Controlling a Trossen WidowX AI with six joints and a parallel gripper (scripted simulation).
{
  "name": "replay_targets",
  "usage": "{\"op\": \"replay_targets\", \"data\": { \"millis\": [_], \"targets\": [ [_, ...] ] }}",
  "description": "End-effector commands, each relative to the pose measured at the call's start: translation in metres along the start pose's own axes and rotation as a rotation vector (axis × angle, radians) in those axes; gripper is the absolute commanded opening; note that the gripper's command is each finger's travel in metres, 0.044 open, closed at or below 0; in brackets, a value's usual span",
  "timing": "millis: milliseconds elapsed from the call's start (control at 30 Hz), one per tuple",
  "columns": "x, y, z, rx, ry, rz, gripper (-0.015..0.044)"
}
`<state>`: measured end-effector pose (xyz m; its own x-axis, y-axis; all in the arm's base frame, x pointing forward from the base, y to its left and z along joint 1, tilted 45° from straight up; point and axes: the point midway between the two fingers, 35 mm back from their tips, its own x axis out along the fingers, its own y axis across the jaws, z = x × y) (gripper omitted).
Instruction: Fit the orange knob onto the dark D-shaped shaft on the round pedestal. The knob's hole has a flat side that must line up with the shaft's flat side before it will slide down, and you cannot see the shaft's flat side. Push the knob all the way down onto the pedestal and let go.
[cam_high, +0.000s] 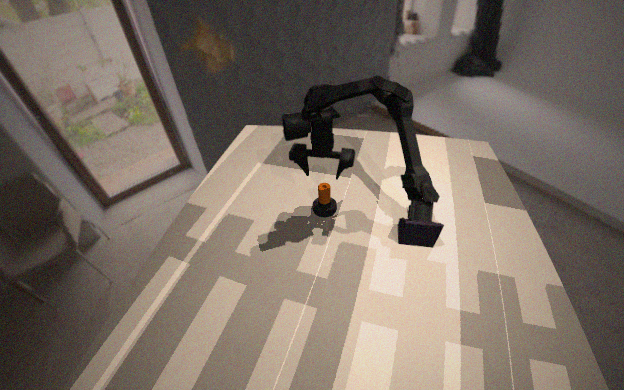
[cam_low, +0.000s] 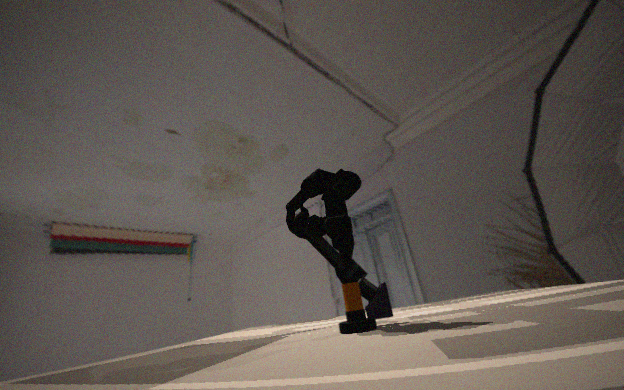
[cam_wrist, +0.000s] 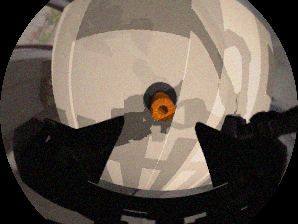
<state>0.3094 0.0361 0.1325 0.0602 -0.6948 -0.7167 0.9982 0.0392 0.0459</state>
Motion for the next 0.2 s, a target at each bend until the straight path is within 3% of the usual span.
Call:
{"op": "replay_targets", "data": {
  "millis": [0, 167],
  "targets": [
    [-0.0065, -0.0001, 0.0001, 0.003, -0.004, -0.019, 0.044],
    [-0.0065, -0.0001, 0.0001, 0.003, -0.004, -0.019, 0.044]
  ]
}}
